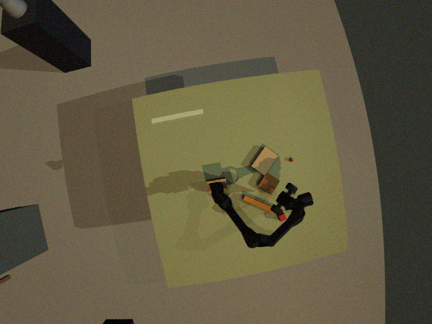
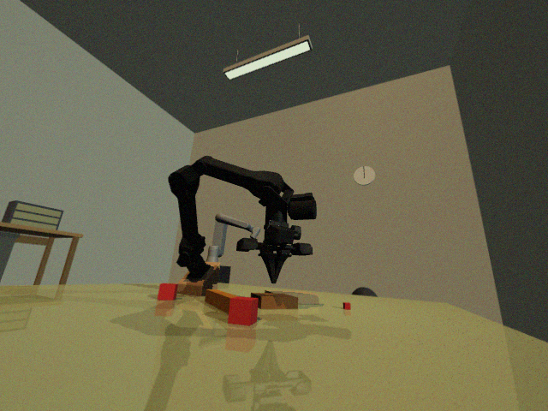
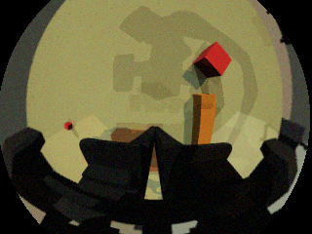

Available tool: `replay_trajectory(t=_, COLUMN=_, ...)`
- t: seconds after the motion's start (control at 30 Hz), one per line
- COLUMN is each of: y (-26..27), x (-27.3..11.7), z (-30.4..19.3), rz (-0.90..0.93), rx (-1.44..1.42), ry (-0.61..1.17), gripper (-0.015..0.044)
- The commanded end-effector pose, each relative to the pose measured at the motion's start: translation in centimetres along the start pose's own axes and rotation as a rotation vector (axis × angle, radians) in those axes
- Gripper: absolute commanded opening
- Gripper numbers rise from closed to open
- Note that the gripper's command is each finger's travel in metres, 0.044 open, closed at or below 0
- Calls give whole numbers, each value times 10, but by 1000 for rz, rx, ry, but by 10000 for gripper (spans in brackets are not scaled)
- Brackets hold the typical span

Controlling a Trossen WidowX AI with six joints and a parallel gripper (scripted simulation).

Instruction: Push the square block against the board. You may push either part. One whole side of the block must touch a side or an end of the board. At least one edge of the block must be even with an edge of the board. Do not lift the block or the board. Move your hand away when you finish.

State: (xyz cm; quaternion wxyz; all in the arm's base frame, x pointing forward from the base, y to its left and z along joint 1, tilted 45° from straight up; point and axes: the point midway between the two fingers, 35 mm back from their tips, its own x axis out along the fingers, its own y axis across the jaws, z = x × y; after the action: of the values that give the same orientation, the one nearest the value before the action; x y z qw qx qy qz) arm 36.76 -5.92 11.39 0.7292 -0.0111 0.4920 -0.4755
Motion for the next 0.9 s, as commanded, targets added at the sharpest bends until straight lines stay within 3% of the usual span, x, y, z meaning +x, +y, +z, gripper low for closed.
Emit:
replay_trajectory(t=0.0, y=-2, x=28, z=-5, rz=-10, rx=-14, ry=7, gripper=0)
replay_trajectory(t=0.1, y=-4, x=55, z=-5, rz=-13, rx=-14, ry=4, gripper=0)
replay_trajectory(t=0.87, y=-2, x=55, z=-30, rz=-11, rx=-15, ry=7, gripper=0)
